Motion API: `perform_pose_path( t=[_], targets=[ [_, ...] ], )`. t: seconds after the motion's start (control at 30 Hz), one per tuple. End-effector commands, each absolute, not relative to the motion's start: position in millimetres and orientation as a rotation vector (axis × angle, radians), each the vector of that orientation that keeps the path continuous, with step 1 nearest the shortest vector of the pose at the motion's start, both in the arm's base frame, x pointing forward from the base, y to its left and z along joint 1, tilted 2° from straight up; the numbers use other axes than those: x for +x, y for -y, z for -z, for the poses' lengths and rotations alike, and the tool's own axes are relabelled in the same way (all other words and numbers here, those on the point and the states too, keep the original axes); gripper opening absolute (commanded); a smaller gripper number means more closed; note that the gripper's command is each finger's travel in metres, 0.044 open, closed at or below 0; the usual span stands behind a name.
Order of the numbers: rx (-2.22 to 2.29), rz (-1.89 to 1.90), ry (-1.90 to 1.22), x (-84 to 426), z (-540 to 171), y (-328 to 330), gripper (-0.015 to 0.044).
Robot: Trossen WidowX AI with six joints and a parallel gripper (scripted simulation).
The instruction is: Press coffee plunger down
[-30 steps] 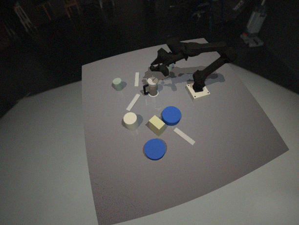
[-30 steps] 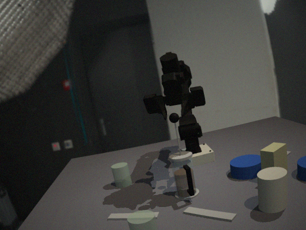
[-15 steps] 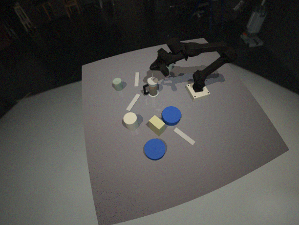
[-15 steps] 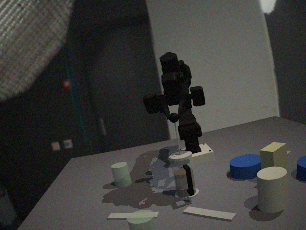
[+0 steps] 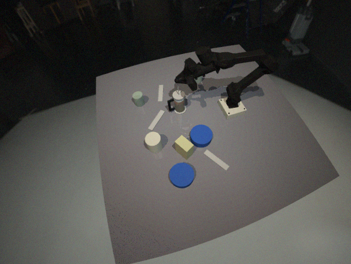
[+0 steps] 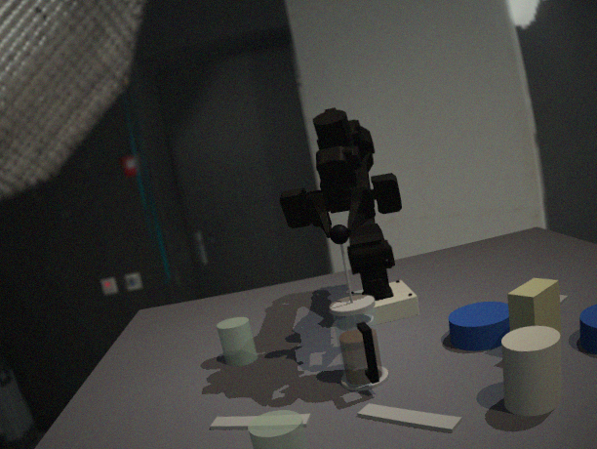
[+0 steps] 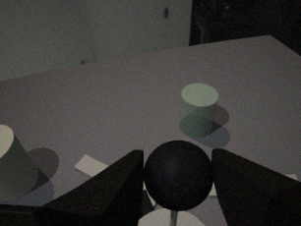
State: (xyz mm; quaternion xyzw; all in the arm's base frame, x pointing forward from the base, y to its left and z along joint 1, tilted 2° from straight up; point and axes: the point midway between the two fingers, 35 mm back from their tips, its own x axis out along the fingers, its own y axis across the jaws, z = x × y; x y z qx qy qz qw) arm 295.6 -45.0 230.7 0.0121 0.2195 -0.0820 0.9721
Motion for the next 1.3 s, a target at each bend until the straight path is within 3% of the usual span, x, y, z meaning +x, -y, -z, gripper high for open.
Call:
perform_pose_path(
  t=[0.0,1.27],
  targets=[
    [0.025,0.163,-0.482,296,-211,45,0.0119],
    [0.024,0.163,-0.481,308,-151,49,0.0119]
  ],
)
